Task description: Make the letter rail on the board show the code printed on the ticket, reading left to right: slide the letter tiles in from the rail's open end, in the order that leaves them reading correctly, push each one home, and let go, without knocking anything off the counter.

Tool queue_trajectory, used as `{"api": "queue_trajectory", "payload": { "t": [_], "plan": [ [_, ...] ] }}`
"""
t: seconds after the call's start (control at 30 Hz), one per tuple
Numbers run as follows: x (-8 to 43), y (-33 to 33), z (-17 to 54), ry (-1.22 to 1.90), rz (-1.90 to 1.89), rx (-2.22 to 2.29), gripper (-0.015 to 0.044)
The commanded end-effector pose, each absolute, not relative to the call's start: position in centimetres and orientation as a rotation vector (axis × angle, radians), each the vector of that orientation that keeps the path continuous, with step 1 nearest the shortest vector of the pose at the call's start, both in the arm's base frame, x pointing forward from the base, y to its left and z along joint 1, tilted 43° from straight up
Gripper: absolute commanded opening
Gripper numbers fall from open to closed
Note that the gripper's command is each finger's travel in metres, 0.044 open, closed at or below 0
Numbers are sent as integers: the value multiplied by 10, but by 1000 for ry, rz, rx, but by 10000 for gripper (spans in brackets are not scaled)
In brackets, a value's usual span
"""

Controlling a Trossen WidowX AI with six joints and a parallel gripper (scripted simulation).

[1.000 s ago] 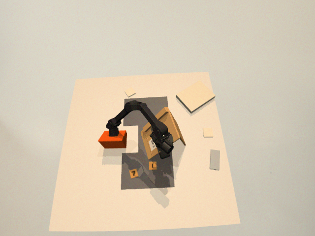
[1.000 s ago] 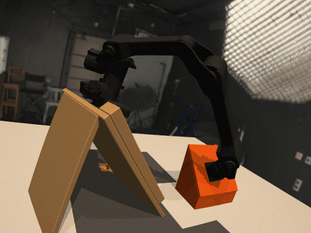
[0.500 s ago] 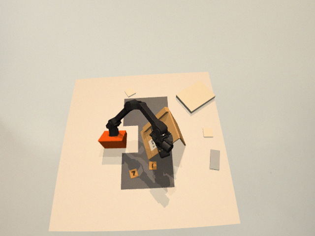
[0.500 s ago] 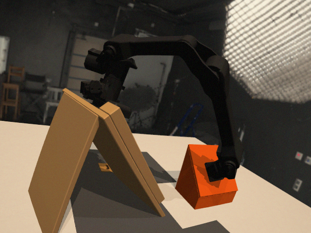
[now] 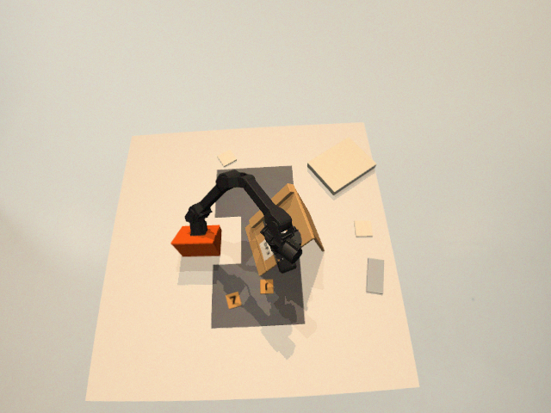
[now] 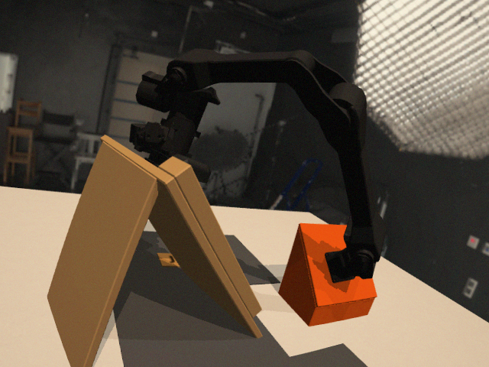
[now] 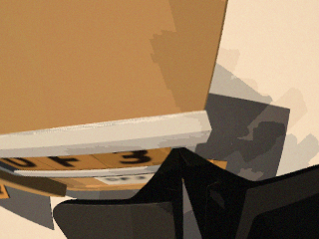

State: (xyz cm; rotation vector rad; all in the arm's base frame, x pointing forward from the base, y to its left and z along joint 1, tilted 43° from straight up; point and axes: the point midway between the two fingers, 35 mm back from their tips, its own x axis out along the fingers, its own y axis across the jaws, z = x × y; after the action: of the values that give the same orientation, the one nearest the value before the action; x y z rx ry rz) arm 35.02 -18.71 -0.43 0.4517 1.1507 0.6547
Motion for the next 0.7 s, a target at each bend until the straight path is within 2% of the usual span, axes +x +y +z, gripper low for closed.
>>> {"api": "queue_trajectory", "payload": {
  "t": [0.0, 0.6, 0.67],
  "plan": [
    [346, -189, -3, 1150, 659, 457, 0],
    [327, -203, 4, 1151, 658, 457, 0],
    [321, -204, 10, 1119, 658, 477, 53]
  ]
}}
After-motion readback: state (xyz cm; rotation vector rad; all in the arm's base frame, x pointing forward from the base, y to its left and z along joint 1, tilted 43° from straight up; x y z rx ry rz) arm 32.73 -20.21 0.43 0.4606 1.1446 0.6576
